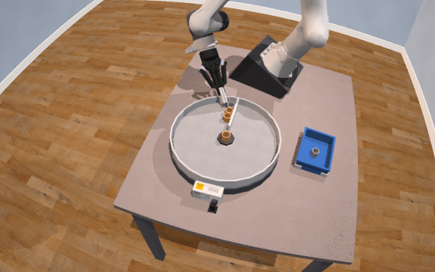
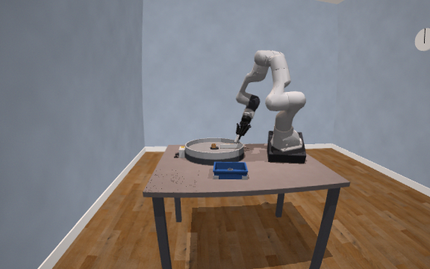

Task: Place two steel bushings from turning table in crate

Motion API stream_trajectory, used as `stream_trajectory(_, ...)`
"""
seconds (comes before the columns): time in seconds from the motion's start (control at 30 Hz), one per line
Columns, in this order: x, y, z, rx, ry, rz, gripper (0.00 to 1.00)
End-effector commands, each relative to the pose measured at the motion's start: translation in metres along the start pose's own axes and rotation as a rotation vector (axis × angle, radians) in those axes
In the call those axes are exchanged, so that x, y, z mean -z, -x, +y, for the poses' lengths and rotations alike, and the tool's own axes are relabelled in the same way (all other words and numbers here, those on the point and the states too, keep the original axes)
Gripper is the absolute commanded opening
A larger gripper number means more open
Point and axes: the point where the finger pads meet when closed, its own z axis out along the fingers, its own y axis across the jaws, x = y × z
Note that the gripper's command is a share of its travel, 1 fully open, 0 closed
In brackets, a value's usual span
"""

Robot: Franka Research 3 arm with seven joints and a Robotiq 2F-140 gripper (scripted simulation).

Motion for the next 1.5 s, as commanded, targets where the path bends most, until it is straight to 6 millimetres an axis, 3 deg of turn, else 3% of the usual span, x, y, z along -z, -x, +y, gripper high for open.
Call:
stream_trajectory(0.0,0.000,-0.001,0.000,0.006,-0.001,0.001,0.00)
stream_trajectory(0.4,0.003,0.002,0.000,0.006,-0.001,0.001,0.00)
stream_trajectory(0.97,0.046,0.038,0.001,0.006,-0.001,0.001,0.00)
stream_trajectory(1.47,0.048,0.040,0.001,0.006,-0.001,0.001,0.00)
